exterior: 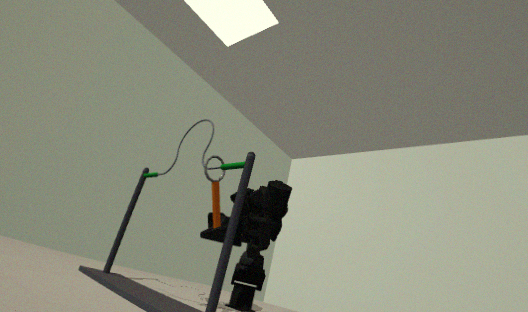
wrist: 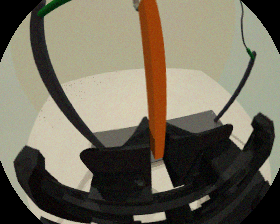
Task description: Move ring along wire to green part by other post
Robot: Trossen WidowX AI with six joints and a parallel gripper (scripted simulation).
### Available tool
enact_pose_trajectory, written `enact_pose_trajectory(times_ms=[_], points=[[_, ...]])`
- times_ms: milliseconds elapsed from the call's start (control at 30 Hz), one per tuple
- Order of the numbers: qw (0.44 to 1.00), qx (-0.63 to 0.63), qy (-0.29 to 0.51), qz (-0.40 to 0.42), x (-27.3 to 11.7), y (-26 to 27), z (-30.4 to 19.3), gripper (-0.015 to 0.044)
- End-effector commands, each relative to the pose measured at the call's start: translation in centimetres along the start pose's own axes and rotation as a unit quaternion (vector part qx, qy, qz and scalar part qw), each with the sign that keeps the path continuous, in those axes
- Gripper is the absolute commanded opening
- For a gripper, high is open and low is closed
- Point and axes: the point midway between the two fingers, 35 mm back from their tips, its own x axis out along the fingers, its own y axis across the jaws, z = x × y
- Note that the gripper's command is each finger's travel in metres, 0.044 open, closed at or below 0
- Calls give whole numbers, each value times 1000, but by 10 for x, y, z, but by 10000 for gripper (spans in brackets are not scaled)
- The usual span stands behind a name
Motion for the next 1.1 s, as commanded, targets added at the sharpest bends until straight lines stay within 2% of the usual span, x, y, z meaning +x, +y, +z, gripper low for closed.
enact_pose_trajectory(times_ms=[0,1067], points=[[1000,8,-1,1,-1,6,1,-150],[1000,13,-2,3,-5,39,2,-150]])
